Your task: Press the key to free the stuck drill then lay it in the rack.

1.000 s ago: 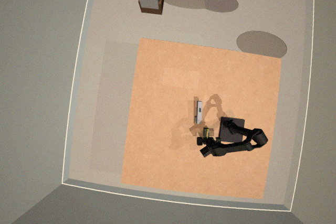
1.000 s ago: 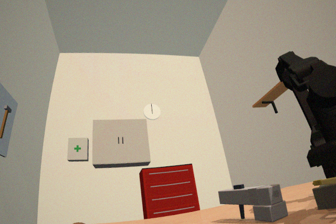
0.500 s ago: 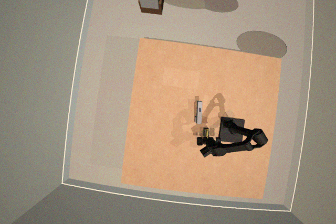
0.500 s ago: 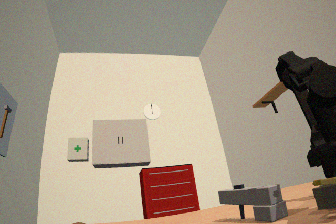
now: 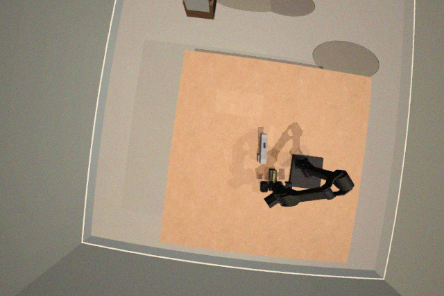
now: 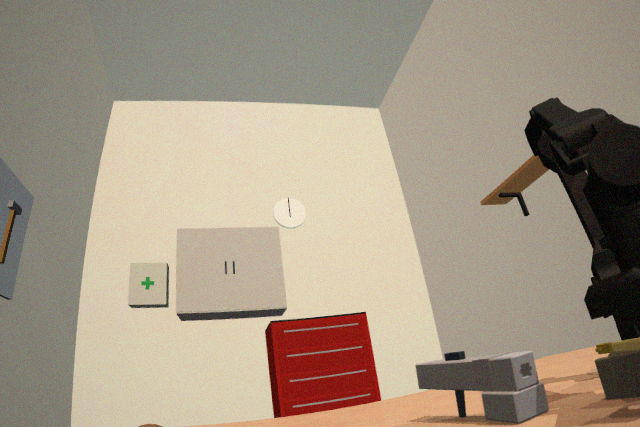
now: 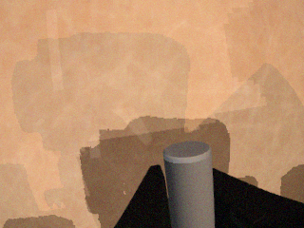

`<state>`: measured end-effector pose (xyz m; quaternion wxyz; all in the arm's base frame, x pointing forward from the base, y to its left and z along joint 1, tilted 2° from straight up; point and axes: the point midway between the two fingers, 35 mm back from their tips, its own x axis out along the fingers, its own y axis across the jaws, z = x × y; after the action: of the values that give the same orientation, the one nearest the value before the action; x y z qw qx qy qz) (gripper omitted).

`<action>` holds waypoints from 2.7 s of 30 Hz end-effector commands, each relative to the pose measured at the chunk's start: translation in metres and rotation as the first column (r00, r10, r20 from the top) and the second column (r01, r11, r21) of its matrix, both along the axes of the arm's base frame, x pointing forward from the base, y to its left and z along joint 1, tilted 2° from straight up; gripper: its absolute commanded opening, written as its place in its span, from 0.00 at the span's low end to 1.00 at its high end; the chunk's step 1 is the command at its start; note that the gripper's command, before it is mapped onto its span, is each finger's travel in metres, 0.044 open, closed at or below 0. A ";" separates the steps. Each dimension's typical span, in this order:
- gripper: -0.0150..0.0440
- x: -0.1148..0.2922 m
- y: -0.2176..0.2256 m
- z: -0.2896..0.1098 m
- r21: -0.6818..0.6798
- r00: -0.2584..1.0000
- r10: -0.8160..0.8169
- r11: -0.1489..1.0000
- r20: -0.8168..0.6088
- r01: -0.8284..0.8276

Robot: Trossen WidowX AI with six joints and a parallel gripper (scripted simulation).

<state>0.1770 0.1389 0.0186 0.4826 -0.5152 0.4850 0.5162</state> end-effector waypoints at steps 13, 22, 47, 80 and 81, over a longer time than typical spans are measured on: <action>0.25 -0.001 -0.006 -0.005 -0.022 1.000 0.001 1.000 -0.004 -0.002; 0.25 -0.001 -0.006 -0.005 -0.022 1.000 0.001 1.000 -0.004 -0.002; 0.43 0.000 0.000 0.000 0.000 1.000 0.000 1.000 0.000 0.000; 1.00 0.001 0.002 0.079 -0.022 1.000 0.001 1.000 -0.004 -0.002; 1.00 0.001 0.002 0.080 -0.022 1.000 0.001 1.000 -0.004 -0.002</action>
<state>0.1766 0.1415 0.0881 0.4740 -0.5188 0.4905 0.5154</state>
